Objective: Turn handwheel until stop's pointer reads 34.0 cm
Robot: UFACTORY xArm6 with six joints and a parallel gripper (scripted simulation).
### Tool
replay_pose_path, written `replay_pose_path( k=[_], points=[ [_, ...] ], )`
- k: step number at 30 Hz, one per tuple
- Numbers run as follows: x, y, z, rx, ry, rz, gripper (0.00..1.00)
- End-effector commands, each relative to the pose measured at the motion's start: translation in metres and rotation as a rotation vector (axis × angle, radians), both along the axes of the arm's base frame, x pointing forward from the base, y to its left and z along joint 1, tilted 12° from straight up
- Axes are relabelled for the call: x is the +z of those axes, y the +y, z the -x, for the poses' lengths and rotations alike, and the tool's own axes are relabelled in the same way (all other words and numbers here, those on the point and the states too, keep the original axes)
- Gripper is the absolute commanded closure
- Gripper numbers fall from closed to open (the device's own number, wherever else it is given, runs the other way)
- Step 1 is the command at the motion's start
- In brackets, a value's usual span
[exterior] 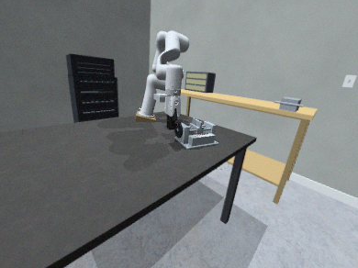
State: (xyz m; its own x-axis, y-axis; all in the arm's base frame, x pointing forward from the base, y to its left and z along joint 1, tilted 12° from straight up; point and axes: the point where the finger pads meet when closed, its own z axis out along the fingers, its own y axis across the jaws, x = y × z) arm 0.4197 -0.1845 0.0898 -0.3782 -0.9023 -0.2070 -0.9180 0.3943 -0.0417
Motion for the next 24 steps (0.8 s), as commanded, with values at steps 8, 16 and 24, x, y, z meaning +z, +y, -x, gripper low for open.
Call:
replay_pose_path(
  k=[8, 16, 24],
  points=[
    [0.0037, -0.0037, -0.007, -0.001, -0.006, 0.004, 0.94],
    [0.004, -0.0046, -0.0088, -0.001, -0.006, 0.004, 0.94],
    [0.0041, -0.0053, -0.0105, -0.001, -0.006, 0.004, 0.94]
  ],
)
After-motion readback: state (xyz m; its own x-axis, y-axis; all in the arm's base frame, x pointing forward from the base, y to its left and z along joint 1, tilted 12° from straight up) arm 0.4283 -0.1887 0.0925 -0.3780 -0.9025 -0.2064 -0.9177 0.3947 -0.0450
